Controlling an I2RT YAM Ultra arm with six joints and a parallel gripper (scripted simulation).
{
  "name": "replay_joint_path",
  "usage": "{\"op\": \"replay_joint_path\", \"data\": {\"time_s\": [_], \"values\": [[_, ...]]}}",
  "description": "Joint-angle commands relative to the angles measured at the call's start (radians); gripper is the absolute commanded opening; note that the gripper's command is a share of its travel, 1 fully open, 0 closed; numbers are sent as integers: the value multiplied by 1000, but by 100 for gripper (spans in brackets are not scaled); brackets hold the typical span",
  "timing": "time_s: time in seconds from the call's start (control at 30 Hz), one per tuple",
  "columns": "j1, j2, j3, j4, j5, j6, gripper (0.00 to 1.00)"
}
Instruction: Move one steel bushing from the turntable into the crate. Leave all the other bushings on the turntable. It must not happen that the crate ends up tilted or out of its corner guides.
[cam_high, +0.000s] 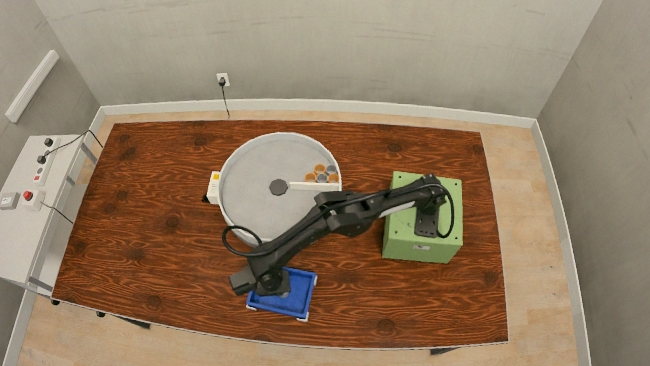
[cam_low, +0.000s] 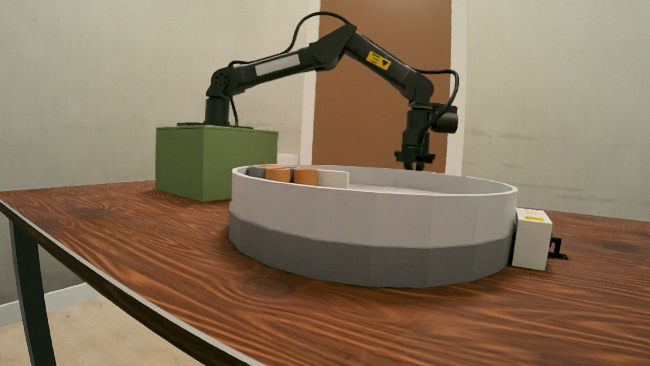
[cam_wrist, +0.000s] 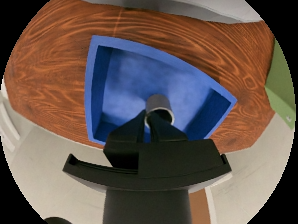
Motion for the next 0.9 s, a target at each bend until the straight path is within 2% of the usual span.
{"op": "replay_joint_path", "data": {"time_s": [0.0, 0.17, 0.87], "values": [[-1, -39, -7, 10, 6, -4, 0], [1, -40, 28, -13, 6, -2, 0], [1, -40, 30, -14, 6, -2, 0]]}}
